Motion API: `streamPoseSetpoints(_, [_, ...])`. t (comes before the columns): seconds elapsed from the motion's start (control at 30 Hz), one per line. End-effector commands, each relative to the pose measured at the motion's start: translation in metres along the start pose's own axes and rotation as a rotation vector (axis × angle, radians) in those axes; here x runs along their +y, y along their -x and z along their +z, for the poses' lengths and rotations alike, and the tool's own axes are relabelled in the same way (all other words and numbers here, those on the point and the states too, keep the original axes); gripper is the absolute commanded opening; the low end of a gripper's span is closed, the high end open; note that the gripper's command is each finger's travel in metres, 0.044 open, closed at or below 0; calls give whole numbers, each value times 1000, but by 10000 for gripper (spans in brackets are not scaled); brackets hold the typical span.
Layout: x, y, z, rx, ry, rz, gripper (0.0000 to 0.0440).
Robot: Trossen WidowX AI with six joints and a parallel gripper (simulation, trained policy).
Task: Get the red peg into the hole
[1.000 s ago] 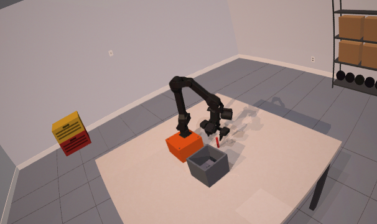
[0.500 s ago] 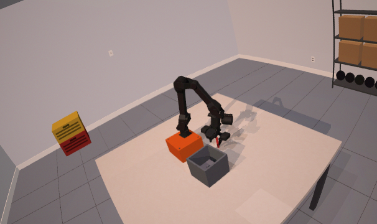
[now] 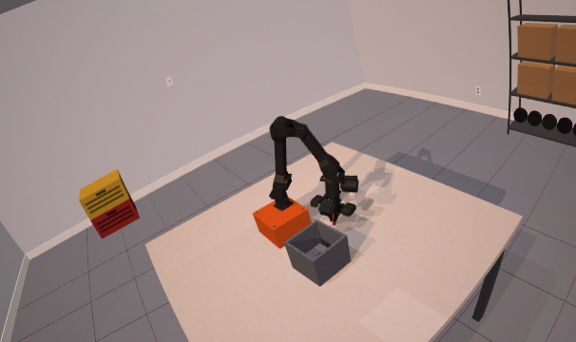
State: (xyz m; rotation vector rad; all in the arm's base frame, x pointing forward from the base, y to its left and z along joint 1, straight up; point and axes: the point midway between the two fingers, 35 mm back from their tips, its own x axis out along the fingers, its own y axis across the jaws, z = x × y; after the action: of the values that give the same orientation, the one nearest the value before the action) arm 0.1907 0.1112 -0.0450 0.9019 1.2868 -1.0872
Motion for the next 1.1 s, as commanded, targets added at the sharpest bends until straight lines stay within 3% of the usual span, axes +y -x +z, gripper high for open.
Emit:
streamPoseSetpoints(0.0, [6,6,1,5,-4,27,5])
streamPoseSetpoints(0.5, [32,44,6,37,-48,150,0])
streamPoseSetpoints(1.07, [70,111,37,32,-59,303,0])
